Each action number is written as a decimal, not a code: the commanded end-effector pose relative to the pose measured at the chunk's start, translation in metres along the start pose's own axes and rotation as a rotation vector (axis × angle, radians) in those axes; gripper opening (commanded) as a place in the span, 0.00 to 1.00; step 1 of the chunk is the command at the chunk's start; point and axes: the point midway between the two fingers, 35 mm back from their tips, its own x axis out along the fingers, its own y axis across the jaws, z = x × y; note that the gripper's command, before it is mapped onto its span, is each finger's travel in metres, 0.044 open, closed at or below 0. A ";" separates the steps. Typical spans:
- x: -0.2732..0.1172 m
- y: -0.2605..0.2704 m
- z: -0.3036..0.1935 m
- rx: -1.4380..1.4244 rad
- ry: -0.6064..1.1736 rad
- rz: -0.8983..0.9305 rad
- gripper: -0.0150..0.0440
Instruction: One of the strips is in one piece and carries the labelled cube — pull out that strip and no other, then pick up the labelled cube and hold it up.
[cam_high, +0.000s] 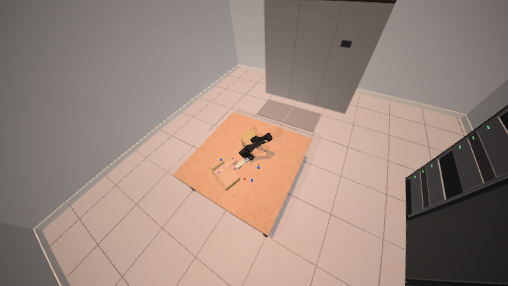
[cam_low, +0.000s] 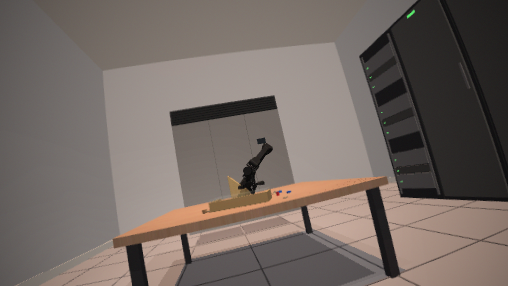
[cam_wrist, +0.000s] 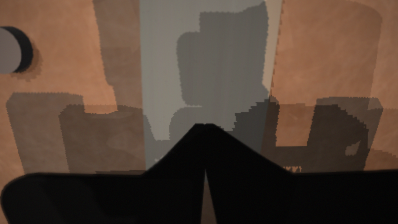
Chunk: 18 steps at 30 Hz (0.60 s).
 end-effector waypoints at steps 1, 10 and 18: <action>0.005 -0.001 -0.011 0.019 0.034 -0.001 0.25; -0.040 0.000 0.003 0.017 0.032 -0.003 0.25; -0.041 0.002 0.022 0.044 0.032 -0.003 0.43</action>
